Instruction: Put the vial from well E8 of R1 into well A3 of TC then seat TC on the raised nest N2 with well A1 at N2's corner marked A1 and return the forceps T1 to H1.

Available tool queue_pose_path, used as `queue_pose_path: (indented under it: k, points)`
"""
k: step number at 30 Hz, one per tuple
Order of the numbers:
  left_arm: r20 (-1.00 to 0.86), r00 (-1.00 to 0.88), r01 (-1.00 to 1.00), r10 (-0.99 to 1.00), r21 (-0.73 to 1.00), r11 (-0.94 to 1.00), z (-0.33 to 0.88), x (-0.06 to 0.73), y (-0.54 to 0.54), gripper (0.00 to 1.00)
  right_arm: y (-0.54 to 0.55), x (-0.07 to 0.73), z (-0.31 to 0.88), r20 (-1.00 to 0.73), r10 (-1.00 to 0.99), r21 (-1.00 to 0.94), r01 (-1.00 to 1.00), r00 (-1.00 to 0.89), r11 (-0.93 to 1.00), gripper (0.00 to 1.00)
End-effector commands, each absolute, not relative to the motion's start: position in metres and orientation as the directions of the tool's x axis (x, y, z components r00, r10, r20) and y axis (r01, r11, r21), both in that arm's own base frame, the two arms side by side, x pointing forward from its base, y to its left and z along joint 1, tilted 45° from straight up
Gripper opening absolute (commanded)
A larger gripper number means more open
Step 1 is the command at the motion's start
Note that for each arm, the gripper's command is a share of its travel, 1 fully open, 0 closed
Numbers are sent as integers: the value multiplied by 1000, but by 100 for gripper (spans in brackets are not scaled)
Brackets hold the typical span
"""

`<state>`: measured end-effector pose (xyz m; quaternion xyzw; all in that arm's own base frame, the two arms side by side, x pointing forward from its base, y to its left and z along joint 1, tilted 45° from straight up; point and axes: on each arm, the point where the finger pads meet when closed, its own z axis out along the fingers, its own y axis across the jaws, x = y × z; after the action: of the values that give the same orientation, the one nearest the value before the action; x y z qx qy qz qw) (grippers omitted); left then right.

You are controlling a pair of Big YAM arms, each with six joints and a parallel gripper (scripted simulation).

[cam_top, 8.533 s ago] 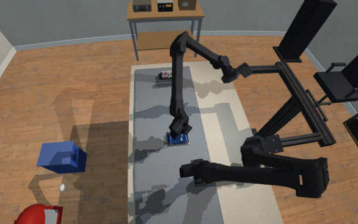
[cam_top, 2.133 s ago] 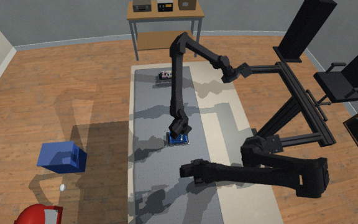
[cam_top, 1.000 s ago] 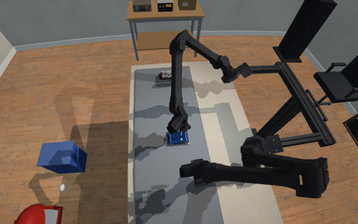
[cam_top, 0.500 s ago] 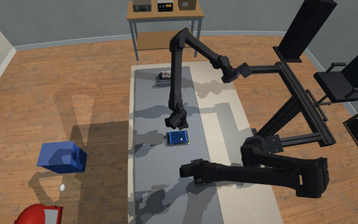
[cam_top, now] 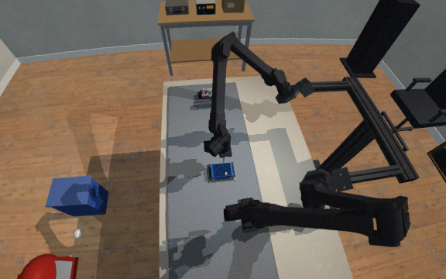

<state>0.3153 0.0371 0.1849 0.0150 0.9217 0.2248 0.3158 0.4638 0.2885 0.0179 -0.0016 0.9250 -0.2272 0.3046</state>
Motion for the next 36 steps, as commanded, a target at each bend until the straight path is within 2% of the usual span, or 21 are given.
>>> queue_pose_path:
  k: [1, 36]
  points:
    - [-584, -791, -111, 179, 425, 898, 194, 319, 36, 100, 280, 473, 33, -585, -119, -395, 154, -802, 906, 7]
    - [-584, -791, -111, 179, 425, 898, 194, 319, 36, 100, 236, 473, 60, -585, -120, -392, 150, -802, 908, 7]
